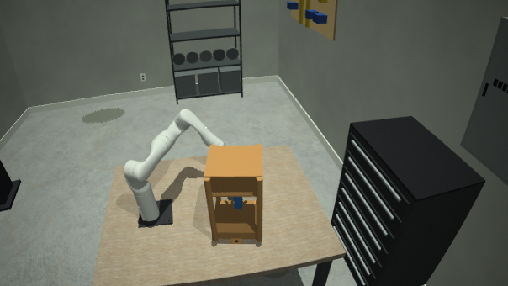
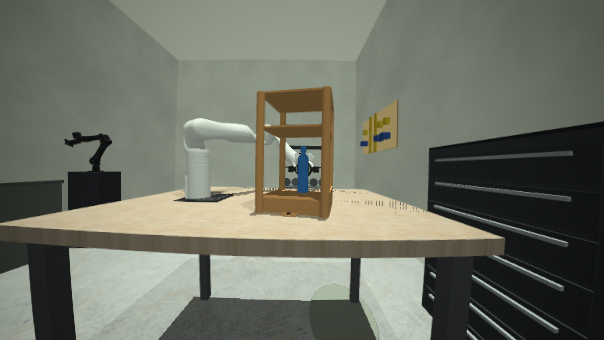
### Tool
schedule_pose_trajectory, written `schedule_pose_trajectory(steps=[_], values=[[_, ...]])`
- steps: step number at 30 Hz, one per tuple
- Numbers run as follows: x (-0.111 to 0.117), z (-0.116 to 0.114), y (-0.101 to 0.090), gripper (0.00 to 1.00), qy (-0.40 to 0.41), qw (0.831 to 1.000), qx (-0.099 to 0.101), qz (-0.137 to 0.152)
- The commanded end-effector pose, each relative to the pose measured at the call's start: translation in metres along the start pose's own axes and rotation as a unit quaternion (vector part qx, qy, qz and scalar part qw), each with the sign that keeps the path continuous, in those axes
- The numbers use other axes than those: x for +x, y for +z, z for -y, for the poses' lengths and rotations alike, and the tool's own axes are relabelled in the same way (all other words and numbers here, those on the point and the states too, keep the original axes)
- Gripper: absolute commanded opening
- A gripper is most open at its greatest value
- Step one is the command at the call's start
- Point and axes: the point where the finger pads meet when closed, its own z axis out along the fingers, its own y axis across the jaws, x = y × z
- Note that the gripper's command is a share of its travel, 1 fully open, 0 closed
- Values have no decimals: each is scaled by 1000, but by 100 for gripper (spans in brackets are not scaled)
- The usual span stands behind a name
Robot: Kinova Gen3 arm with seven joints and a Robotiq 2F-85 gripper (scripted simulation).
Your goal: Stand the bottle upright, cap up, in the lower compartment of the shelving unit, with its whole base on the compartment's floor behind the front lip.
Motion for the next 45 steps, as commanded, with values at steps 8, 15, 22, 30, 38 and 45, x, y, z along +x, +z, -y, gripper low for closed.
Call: schedule_pose_trajectory(steps=[8, 15, 22, 30, 38, 45], values=[[1, 0, 0, 48, 1, 1000, 0, 0], [1, 0, 0, 60, 1, 1000, 0, 0], [1, 0, 0, 60, 1, 1000, 0, 0], [1, 0, -1, 60, 1, 1000, 0, 0], [1, 0, -2, 60, 1, 1000, 0, 0], [1, 0, -4, 60, 1, 1000, 0, 0]])
